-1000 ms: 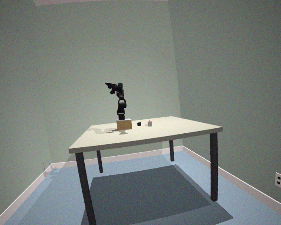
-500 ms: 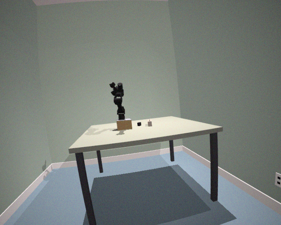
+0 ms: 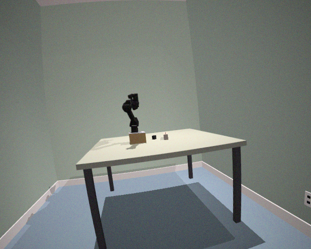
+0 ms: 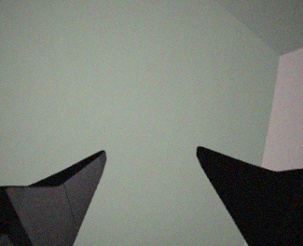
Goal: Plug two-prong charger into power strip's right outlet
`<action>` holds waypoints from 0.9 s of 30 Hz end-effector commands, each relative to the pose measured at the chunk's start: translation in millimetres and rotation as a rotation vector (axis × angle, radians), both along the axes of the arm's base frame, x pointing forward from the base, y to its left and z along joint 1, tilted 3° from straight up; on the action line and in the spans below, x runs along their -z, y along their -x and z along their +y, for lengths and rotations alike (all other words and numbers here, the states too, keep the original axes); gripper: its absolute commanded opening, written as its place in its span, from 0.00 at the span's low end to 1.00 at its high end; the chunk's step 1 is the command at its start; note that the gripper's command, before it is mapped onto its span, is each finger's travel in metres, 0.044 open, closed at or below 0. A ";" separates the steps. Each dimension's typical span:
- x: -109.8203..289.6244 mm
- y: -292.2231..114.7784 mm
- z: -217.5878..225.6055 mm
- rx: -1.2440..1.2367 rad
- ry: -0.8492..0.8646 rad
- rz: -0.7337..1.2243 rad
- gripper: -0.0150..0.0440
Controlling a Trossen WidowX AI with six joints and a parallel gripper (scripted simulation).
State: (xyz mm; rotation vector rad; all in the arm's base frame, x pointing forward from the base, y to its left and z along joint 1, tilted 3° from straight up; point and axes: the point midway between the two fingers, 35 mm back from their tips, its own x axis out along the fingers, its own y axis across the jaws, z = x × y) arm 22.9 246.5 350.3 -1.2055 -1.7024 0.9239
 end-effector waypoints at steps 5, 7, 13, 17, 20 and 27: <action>30.9 -48.3 17.4 0.155 0.164 0.221 1.00; 40.2 -60.5 19.9 0.196 0.203 0.278 1.00; 69.7 -96.3 22.4 0.324 0.311 0.451 1.00; 90.4 -119.1 19.9 0.415 0.375 0.568 1.00; 106.3 -135.3 16.0 0.484 0.419 0.656 1.00; 144.1 -169.3 0.3 0.653 0.508 0.865 1.00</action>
